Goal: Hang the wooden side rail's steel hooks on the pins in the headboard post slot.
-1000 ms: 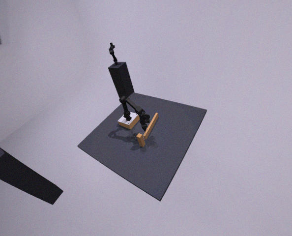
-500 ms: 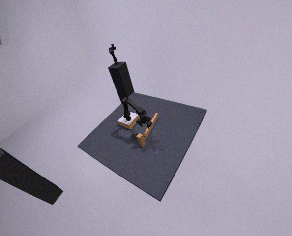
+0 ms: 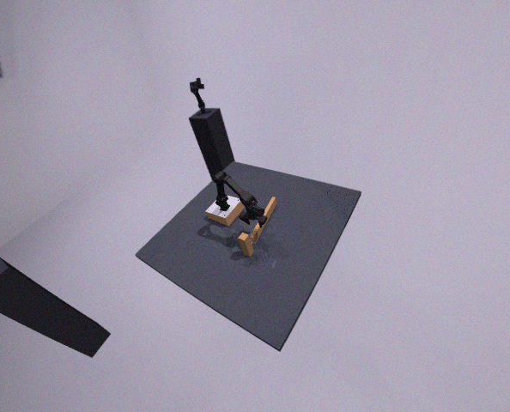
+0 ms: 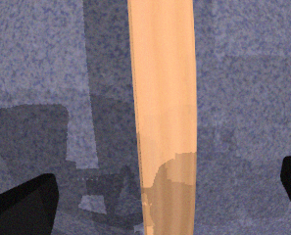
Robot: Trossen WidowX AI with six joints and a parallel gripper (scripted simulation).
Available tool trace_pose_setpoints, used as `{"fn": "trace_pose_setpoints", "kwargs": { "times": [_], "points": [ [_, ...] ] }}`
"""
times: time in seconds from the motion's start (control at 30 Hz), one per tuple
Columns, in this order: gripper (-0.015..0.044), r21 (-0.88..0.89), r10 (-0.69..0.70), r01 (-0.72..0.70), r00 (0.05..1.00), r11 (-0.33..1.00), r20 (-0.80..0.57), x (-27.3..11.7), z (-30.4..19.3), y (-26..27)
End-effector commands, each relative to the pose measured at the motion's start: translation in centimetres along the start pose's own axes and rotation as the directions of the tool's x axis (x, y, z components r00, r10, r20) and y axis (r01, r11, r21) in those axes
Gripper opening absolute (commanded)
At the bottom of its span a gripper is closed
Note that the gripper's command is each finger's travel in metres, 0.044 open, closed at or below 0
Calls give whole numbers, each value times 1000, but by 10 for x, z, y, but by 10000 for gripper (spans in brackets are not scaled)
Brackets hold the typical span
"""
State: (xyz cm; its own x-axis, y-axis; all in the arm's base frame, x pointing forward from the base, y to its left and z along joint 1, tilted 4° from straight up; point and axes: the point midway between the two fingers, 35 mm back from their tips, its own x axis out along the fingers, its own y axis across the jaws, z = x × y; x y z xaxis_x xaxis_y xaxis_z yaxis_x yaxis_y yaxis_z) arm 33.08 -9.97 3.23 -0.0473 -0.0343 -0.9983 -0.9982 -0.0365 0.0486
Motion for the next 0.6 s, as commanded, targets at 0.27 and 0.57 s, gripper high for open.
{"fn": "trace_pose_setpoints", "kwargs": {
  "times": [0.27, 0.57],
  "points": [
    [440, -4, -1, 1, 1000, 1000, 5, 20, 1, 0],
    [440, -3, -2, 2, 1000, 1000, 5, 34, 0, -1]
  ]
}}
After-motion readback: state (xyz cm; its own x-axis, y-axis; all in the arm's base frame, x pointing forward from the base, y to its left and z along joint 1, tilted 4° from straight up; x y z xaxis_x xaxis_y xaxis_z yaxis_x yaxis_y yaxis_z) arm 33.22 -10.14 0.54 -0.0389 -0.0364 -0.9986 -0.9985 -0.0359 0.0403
